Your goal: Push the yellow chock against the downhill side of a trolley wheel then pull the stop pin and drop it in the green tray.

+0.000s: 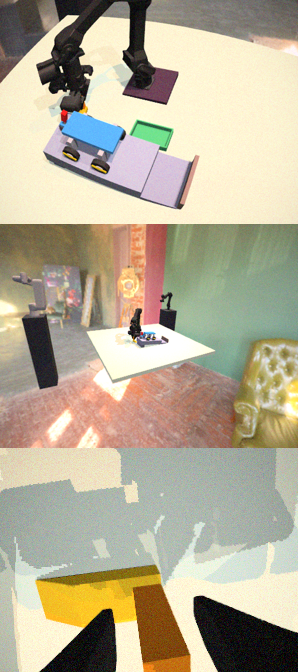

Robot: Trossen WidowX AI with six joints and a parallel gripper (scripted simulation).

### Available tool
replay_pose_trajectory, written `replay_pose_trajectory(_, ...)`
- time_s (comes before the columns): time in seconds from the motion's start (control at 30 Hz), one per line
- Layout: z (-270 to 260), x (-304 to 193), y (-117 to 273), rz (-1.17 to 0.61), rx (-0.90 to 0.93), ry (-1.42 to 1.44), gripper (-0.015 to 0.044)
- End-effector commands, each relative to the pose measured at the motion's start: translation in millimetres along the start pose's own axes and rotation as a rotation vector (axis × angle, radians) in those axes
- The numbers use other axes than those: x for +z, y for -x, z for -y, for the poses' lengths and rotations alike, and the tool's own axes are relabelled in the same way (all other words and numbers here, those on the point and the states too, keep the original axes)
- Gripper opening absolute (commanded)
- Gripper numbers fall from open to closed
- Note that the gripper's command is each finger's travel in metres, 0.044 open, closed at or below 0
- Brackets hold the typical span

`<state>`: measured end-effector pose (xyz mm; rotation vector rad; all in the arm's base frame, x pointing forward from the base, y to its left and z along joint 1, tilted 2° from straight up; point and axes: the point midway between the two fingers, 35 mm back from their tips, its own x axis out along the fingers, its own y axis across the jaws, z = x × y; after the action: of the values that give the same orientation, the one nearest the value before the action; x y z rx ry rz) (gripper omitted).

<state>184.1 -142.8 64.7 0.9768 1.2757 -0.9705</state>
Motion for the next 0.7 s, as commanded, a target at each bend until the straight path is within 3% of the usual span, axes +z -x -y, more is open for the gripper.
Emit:
replay_pose_trajectory(0.0,-0.1,0.2,0.5,0.001,0.001,0.0,0.0111)
replay_pose_trajectory(0.07,-0.1,0.2,0.5,0.001,0.001,0.0,0.0059)
replay_pose_trajectory(0.33,-0.1,0.2,0.5,0.001,0.001,0.0,0.0005)
replay_pose_trajectory(0.67,1.4,-1.4,31.3,-0.002,0.005,-0.003,0.0)
